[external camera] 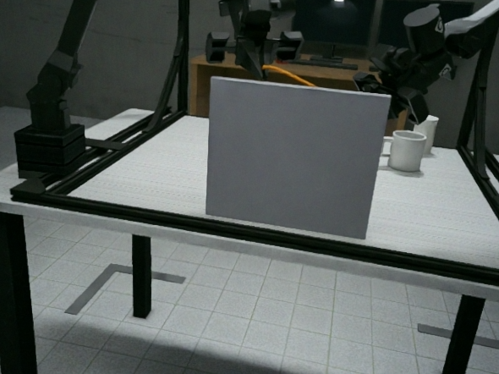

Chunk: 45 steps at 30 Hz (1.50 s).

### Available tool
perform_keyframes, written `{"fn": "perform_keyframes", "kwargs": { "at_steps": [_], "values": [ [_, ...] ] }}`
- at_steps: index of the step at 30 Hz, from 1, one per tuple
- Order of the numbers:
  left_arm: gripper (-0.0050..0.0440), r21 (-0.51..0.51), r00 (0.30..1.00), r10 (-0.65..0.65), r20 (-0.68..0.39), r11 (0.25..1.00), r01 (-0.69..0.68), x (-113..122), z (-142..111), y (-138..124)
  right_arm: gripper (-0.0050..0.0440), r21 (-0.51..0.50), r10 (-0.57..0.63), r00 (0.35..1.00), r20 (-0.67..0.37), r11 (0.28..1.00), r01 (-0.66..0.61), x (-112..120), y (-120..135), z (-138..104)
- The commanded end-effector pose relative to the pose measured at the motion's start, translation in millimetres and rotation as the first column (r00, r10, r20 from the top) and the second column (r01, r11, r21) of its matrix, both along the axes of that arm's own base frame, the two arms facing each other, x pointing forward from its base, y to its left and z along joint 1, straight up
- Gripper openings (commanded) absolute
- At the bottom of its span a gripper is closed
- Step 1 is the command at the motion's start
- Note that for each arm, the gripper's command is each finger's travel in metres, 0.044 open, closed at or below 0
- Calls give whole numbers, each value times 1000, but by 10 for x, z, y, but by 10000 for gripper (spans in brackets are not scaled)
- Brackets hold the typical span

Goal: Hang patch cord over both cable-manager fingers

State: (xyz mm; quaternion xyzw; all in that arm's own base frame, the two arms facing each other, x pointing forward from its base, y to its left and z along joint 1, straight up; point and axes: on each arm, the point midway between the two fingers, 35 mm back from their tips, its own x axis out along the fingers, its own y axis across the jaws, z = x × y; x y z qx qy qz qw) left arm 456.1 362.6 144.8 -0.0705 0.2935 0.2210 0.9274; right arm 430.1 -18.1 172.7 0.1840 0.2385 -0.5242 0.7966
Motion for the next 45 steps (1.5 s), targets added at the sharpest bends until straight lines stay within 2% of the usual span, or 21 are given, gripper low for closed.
{"fn": "perform_keyframes", "kwargs": {
  "at_steps": [1,45],
  "values": [
    [40,23,1000,-2,25,1000,1,5,170,7,25,7,-8,999,38,1000,7,-42,-31,118],
    [40,23,1000,-2,25,1000,1,5,170,7,25,-7,20,1000,9,1000,-20,-219,-10,-67]
  ]
}}
